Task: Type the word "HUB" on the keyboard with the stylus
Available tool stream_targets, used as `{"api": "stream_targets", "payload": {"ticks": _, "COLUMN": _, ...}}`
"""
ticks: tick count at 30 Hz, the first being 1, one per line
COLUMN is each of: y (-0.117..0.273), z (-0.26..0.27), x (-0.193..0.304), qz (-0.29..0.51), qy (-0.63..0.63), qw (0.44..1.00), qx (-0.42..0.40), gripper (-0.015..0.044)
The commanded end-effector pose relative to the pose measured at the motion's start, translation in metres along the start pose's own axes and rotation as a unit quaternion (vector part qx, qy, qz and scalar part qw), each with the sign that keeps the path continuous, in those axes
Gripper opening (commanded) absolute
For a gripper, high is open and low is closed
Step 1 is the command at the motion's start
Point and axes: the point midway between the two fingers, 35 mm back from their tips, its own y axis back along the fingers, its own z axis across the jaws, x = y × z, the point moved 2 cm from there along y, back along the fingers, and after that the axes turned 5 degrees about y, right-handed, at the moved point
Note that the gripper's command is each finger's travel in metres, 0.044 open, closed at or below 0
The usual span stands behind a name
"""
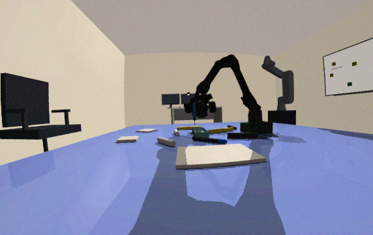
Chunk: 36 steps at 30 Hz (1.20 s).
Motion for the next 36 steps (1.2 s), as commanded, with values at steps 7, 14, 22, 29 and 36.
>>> {"api": "stream_targets", "payload": {"ticks": 7, "y": -0.006, "z": -0.002, "x": -0.009, "qz": 0.002, "qy": -0.006, "qw": 1.000, "qx": 0.002, "gripper": 0.0053}}
{"api": "stream_targets", "payload": {"ticks": 14, "y": -0.006, "z": -0.002, "x": -0.011, "qz": 0.002, "qy": -0.006, "qw": 1.000, "qx": 0.001, "gripper": 0.0081}}
{"api": "stream_targets", "payload": {"ticks": 22, "y": -0.009, "z": -0.002, "x": -0.015, "qz": 0.002, "qy": -0.006, "qw": 1.000, "qx": 0.002, "gripper": 0.0081}}
{"api": "stream_targets", "payload": {"ticks": 29, "y": -0.011, "z": -0.002, "x": -0.019, "qz": 0.002, "qy": -0.006, "qw": 1.000, "qx": 0.002, "gripper": 0.0081}}
{"api": "stream_targets", "payload": {"ticks": 36, "y": -0.012, "z": -0.003, "x": -0.020, "qz": 0.002, "qy": -0.006, "qw": 1.000, "qx": 0.002, "gripper": 0.0081}}
